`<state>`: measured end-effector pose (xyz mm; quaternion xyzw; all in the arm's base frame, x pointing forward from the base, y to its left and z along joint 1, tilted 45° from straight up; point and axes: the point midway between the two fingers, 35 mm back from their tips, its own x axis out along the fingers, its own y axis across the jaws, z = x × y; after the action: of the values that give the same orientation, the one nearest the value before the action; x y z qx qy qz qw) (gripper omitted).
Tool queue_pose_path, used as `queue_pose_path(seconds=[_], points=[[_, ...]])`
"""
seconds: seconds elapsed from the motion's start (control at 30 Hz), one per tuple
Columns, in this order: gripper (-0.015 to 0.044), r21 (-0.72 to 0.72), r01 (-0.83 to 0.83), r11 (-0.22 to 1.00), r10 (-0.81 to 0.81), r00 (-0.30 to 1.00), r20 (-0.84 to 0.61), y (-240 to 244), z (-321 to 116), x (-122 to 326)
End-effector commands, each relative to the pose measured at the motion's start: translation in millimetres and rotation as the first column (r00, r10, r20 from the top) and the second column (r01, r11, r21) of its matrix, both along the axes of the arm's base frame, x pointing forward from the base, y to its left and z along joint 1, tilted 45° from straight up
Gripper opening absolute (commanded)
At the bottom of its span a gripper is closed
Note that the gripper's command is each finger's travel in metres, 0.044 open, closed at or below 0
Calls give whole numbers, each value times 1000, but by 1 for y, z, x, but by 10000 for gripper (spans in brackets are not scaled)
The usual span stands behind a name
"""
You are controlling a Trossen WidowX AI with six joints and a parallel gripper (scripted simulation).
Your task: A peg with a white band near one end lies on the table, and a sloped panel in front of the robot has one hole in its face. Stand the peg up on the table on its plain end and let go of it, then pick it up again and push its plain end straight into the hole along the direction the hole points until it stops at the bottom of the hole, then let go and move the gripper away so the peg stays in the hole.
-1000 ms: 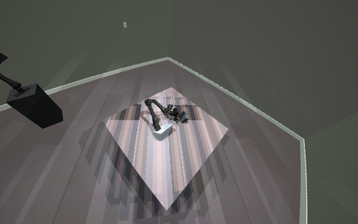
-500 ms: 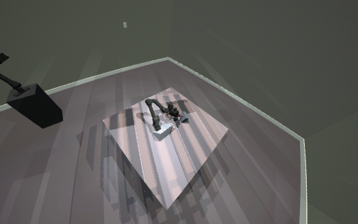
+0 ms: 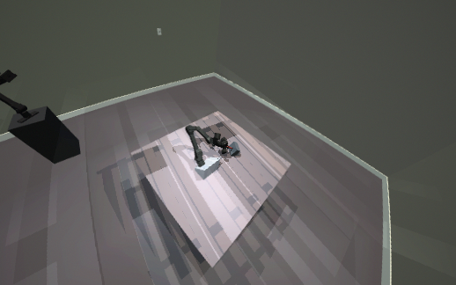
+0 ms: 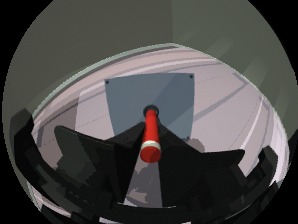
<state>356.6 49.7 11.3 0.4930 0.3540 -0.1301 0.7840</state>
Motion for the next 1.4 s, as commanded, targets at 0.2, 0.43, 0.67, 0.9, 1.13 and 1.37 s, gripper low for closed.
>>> queue_pose_path(seconds=[0.2,0.43,0.67,0.9,1.13,1.37], points=[[0,0,-2,1000,2,1000,1,1,-4,5],[0,0,-2,1000,2,1000,1,2,-7,9],[0,0,-2,1000,2,1000,1,2,-10,12],[0,0,-2,1000,2,1000,1,3,-13,16],[0,0,-2,1000,2,1000,1,3,-16,19],[0,0,-2,1000,2,1000,2,4,-19,22]])
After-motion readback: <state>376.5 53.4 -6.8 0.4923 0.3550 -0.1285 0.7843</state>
